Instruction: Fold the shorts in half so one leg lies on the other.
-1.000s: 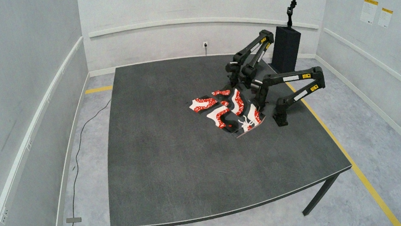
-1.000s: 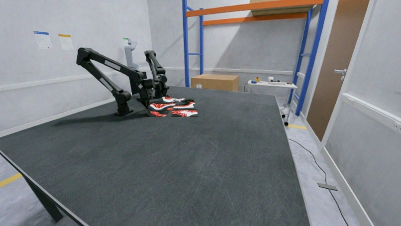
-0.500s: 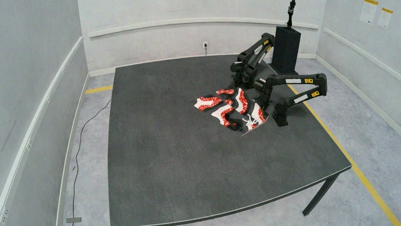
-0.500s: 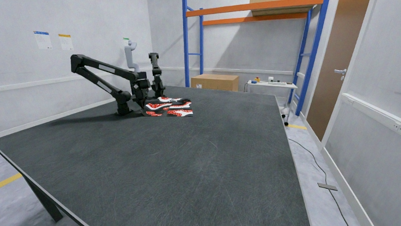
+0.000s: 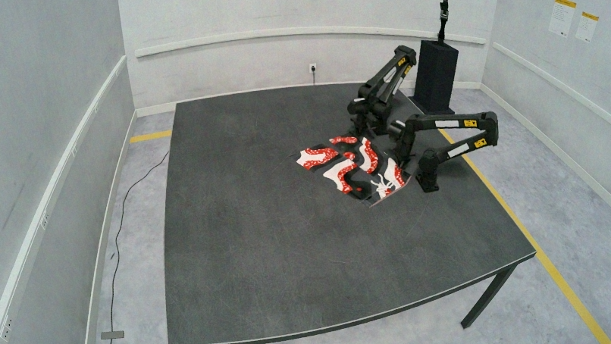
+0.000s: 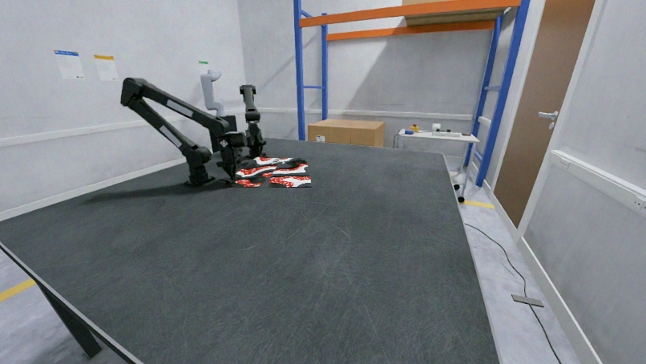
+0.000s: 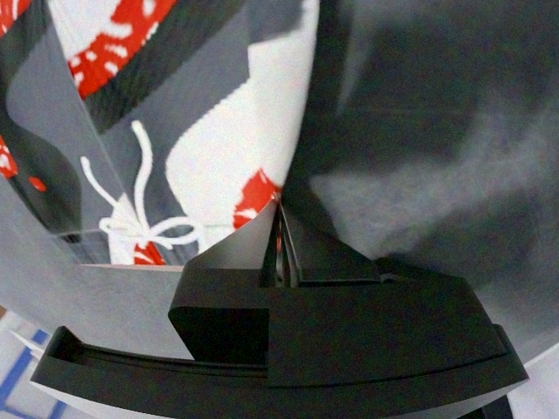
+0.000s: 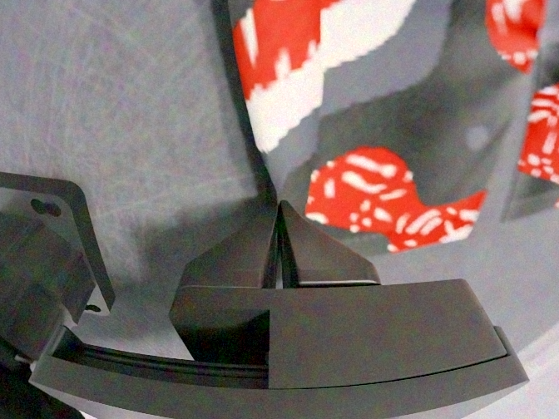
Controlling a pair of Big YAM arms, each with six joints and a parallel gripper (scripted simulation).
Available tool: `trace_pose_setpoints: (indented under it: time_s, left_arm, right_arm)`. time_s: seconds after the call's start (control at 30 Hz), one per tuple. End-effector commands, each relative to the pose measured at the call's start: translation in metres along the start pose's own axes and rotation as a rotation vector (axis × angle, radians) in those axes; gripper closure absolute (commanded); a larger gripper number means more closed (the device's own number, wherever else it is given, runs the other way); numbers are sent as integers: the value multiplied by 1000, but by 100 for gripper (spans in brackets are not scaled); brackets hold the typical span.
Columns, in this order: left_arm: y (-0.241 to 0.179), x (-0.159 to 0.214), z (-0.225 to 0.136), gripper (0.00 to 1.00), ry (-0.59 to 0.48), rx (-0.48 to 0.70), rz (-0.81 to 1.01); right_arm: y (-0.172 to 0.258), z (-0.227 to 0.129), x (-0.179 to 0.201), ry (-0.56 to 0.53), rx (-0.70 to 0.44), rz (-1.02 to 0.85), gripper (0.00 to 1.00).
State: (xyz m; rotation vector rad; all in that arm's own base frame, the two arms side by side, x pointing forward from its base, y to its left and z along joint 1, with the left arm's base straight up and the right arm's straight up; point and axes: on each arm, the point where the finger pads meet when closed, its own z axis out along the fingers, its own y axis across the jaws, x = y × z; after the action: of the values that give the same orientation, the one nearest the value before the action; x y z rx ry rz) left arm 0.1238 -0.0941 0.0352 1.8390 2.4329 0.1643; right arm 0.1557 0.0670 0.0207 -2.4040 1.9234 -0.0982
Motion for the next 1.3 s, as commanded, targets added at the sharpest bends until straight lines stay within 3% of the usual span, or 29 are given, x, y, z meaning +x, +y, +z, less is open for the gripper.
trace_pose_setpoints:
  time_s: [0.0,0.1,0.27,0.3,0.47,0.5,0.67,0.8,0.93,0.97,1.17,1.27]
  left_arm:
    - [5,4,7,100,18,13,-21]
    - [12,4,18,100,13,29,13]
    - [10,5,18,100,22,31,-14]
    - [8,6,18,100,25,34,-10]
    - [8,9,18,100,33,39,-18]
    - [32,-11,-4,100,-15,19,-3]
    - [41,-8,-9,100,-14,30,-12]
    - [53,-7,-18,100,-16,44,-25]
    - [46,1,-11,100,3,68,-50]
    - [38,8,-4,100,19,82,-39]
    - [38,9,-4,100,24,81,-41]
    - [66,-4,-27,100,-18,56,-35]
  right_arm:
    - [-11,-5,2,0,25,-1,100]
    - [-32,-26,-1,-9,78,1,100]
    - [-10,-8,2,3,18,-3,100]
    - [-37,-28,-1,-4,48,-19,100]
    - [-57,-44,-3,-11,35,-29,100]
    - [-61,-47,-3,-12,33,-31,100]
    - [-68,-53,-3,-12,17,-40,100]
    - [-37,-30,1,-1,-31,-27,100]
    - [-46,-35,-1,-8,-4,-28,100]
    - [-74,-56,-6,-16,18,-36,100]
    - [-87,-64,-11,-15,14,-52,100]
    - [-99,-74,-19,-17,-6,-78,100]
